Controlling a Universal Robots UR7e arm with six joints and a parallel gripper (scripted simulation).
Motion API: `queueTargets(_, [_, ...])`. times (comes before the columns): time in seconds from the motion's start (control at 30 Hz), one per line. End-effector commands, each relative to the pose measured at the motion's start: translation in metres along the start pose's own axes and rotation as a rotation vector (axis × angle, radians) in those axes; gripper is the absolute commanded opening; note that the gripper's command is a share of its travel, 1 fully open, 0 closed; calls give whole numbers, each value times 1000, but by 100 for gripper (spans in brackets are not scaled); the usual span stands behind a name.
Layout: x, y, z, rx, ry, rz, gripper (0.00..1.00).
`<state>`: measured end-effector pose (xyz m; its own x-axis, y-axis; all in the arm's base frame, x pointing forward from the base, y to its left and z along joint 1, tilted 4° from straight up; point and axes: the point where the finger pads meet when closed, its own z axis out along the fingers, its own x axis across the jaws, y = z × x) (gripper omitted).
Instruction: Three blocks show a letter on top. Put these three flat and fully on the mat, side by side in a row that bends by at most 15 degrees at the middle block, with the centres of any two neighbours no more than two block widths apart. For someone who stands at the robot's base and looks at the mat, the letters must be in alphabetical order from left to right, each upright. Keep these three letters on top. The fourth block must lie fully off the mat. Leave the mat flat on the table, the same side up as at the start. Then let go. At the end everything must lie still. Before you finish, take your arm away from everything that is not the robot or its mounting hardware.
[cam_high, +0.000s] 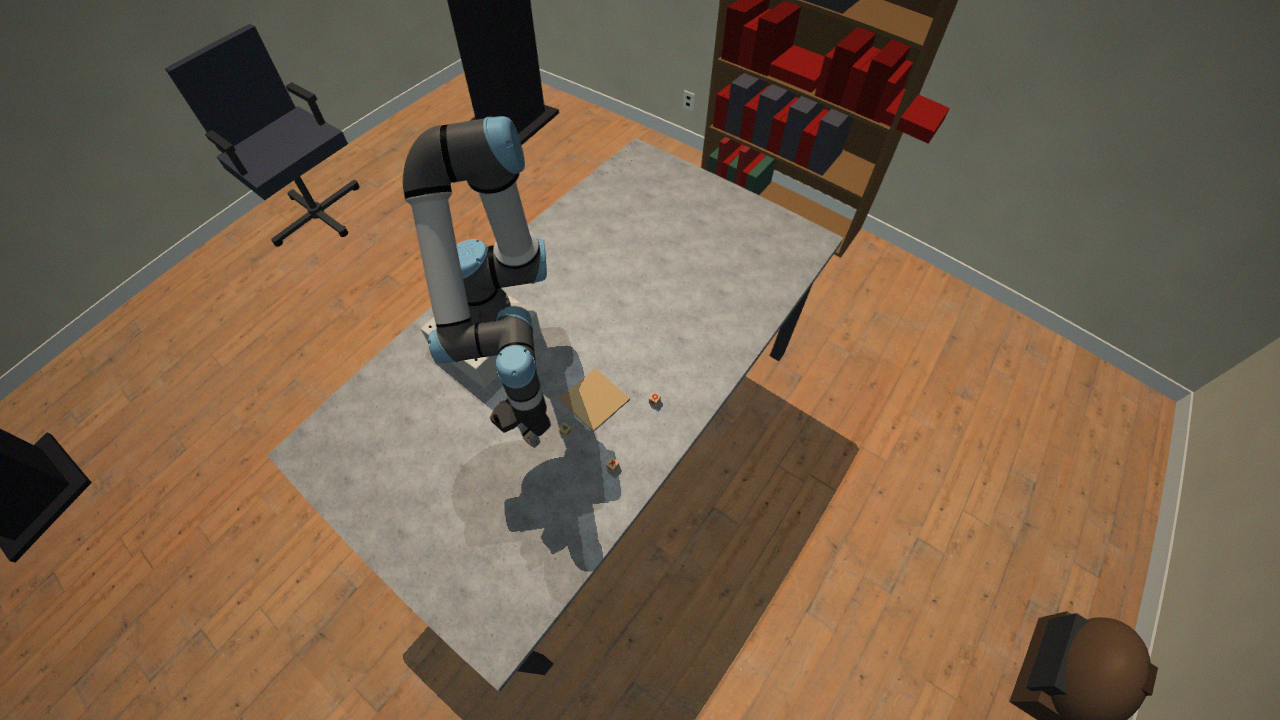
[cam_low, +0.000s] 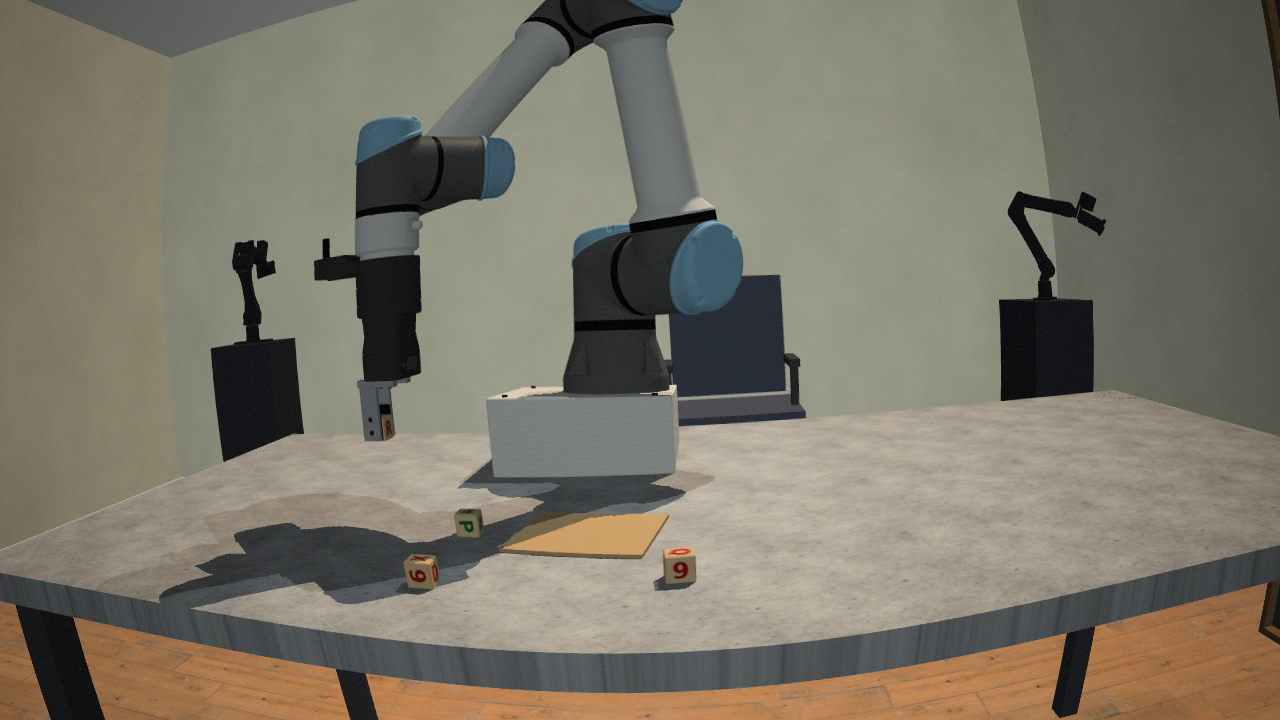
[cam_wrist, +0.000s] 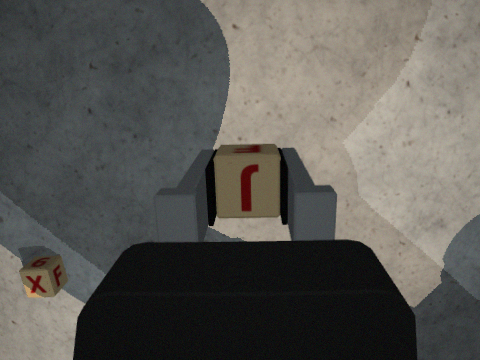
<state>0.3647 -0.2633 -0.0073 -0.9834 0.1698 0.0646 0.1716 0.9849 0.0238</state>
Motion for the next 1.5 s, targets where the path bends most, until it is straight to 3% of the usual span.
queueTargets(0.0, [-2, 19, 0, -1, 0, 108, 49])
queueTargets(1.47, [-6, 175, -4, -2, -1, 1009, 49])
